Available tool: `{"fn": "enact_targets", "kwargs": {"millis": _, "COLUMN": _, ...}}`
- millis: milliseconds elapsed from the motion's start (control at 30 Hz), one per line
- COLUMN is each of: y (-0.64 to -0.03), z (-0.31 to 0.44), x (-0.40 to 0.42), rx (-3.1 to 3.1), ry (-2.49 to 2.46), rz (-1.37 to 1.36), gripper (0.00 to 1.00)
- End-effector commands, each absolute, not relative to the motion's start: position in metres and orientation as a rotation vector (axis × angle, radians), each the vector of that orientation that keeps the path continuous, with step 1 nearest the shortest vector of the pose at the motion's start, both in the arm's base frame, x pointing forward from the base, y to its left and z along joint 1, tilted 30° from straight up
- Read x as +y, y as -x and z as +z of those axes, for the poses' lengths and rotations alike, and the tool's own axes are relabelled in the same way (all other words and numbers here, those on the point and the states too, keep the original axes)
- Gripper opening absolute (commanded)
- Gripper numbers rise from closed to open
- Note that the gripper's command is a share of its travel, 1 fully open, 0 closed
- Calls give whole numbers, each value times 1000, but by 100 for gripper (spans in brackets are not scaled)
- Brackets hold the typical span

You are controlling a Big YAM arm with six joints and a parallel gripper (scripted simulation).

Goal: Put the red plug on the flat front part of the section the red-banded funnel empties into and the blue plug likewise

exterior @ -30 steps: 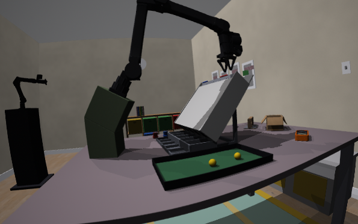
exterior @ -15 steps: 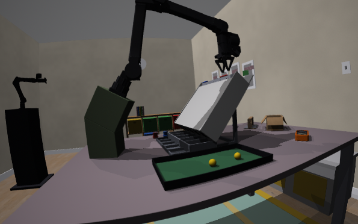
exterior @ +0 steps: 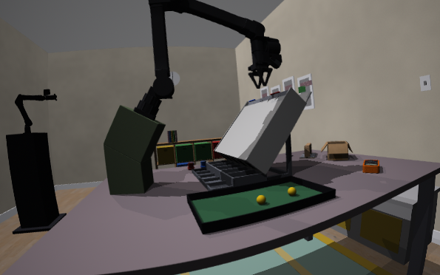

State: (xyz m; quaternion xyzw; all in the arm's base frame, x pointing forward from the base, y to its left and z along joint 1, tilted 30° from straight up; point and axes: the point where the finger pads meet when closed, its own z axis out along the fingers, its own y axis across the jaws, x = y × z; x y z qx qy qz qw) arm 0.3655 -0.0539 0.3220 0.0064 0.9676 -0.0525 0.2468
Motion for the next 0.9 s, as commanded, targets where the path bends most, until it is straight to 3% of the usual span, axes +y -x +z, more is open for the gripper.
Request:
{"fn": "enact_targets", "kwargs": {"millis": 0, "y": -345, "z": 321, "x": -58, "rx": 2601, "ry": -13, "rz": -154, "gripper": 56}}
{"fn": "enact_targets", "kwargs": {"millis": 433, "y": -296, "z": 291, "x": -58, "rx": 2620, "ry": -13, "rz": -152, "gripper": 56}}
{"fn": "enact_targets", "kwargs": {"millis": 867, "y": -296, "z": 289, "x": -56, "rx": 2599, "ry": -9, "rz": -151, "gripper": 56}}
